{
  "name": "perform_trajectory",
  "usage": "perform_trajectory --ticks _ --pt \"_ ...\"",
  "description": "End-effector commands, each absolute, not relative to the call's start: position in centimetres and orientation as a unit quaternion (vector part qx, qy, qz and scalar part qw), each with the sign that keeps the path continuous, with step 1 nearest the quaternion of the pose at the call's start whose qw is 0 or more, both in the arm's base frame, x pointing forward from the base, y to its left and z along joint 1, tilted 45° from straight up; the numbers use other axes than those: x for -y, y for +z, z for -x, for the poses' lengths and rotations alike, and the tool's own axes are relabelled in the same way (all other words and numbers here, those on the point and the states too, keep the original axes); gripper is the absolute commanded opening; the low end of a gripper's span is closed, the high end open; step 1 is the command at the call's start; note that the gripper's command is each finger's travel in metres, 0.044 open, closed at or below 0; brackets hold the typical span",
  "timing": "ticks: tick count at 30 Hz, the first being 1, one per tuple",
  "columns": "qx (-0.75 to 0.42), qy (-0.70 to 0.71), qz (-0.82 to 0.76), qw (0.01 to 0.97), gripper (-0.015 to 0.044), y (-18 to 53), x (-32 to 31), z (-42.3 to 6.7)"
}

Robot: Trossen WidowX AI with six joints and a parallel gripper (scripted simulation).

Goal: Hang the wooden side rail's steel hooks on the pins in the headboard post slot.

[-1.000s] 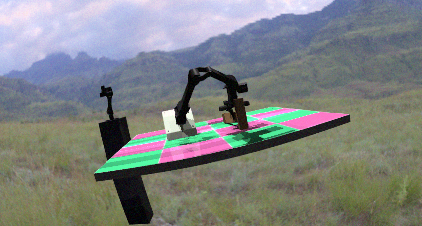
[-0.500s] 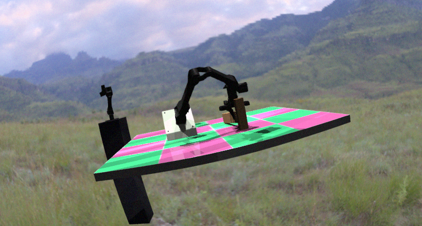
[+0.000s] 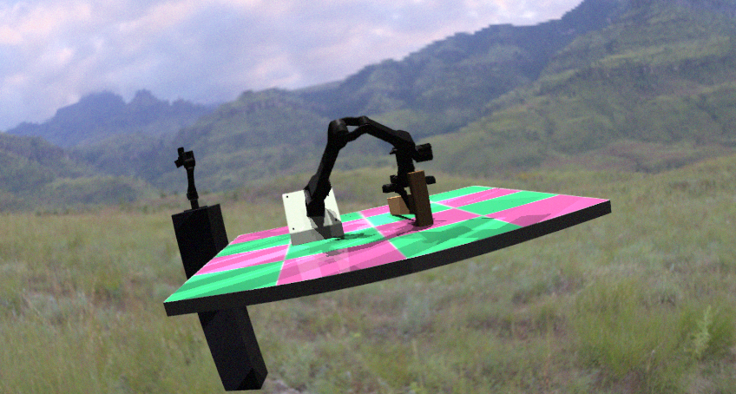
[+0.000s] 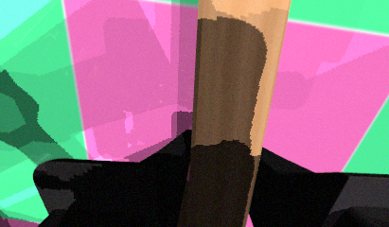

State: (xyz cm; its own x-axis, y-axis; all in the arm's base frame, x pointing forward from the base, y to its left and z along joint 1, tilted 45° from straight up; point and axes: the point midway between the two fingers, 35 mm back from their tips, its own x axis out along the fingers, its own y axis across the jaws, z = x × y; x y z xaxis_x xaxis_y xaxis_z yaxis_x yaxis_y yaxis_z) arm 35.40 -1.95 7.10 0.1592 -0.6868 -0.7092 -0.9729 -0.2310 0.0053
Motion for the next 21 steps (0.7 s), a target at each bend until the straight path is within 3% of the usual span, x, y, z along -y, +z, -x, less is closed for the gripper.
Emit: perform_trajectory --ticks 1,21 --pt "-0.569 0.300 0.728 0.239 0.0000 7.66 1.74 -35.64" --pt "-0.569 0.300 0.728 0.239 0.0000 7.68 2.05 -35.58"
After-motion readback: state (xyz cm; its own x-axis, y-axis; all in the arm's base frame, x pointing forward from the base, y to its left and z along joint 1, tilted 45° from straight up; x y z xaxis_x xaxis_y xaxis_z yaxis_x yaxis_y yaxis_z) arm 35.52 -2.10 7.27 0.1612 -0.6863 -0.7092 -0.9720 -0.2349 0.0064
